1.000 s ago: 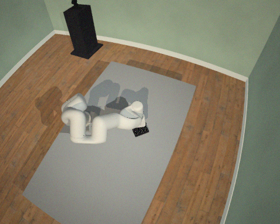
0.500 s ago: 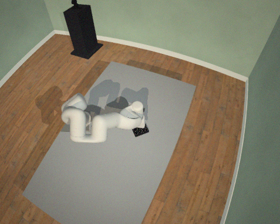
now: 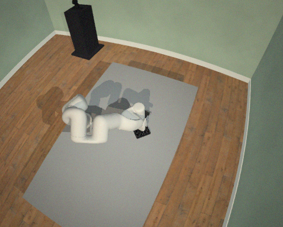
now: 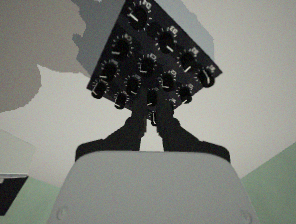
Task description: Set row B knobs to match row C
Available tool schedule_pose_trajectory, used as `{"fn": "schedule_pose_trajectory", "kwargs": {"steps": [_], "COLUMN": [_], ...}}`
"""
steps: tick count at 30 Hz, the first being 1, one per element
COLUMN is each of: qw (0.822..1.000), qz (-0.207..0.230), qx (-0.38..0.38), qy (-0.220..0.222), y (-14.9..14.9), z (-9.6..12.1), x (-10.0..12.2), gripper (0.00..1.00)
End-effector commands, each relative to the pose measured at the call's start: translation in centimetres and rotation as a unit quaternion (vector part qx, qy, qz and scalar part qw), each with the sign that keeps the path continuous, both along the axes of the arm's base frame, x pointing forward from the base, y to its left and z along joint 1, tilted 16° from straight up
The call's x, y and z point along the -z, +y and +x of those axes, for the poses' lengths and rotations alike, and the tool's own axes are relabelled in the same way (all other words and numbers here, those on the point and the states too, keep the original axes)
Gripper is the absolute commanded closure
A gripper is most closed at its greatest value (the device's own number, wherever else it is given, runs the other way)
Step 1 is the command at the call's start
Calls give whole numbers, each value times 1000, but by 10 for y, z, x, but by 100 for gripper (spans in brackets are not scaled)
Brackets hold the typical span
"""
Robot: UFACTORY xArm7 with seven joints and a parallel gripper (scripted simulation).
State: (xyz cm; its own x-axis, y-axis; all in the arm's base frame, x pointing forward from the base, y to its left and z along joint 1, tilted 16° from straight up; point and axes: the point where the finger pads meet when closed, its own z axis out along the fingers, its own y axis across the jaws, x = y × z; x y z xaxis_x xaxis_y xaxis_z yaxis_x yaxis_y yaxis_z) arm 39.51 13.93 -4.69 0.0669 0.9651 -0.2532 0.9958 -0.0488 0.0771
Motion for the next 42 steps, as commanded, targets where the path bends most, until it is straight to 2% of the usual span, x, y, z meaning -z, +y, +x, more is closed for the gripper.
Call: {"fn": "schedule_pose_trajectory", "kwargs": {"steps": [1, 17, 32, 42], "qw": [999, 978, 961, 957], "qz": [3, 13, 18, 19], "qx": [46, 199, 266, 279], "qy": [-17, -58, -76, -79], "y": [1, 1, 1, 1], "z": [1, 1, 1, 1], "x": [-1, -1, -1, -1], "gripper": [92, 92, 92, 92]}}
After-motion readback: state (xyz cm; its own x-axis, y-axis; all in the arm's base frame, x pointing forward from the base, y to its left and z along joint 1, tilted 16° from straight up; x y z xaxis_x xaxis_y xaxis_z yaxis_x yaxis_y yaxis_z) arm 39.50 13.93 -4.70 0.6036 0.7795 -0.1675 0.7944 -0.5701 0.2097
